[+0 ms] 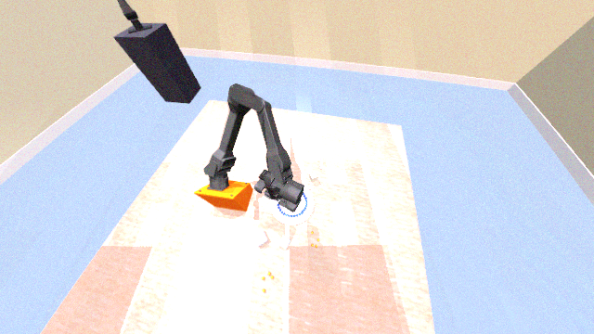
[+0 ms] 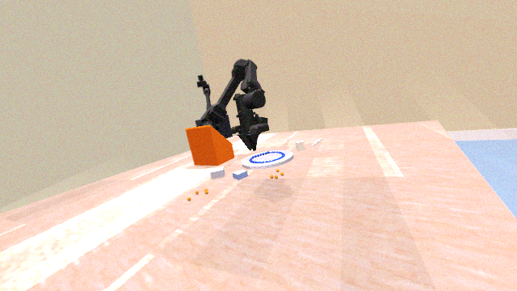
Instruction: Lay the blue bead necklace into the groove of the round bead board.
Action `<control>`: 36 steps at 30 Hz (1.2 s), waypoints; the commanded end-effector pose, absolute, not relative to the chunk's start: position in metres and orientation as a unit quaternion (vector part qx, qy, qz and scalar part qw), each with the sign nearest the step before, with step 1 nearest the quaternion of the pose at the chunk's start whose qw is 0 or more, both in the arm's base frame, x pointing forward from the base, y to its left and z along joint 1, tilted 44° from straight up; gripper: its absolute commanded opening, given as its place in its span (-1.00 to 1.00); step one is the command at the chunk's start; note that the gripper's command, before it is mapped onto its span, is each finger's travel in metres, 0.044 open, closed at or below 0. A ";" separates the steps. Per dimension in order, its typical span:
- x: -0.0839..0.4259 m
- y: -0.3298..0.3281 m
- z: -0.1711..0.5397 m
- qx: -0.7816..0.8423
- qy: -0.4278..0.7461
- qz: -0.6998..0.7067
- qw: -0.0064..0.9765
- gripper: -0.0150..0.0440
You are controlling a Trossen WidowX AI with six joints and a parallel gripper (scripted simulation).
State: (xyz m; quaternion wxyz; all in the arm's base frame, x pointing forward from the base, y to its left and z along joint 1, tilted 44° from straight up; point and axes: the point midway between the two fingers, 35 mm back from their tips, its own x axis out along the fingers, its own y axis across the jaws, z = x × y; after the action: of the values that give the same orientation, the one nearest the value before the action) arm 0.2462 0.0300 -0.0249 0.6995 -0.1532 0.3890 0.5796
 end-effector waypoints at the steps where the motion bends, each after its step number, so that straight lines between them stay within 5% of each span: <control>1: 0.246 0.030 -0.025 -0.153 0.389 0.580 0.699 -0.08; 30: 0.243 0.052 -0.048 -0.147 0.391 0.581 0.699 -0.08; 36: 0.245 0.050 -0.047 -0.152 0.390 0.581 0.699 -0.49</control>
State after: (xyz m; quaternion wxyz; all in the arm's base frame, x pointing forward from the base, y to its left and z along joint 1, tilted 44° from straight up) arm 0.2448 0.0504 -0.0468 0.6985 -0.1519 0.3897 0.5807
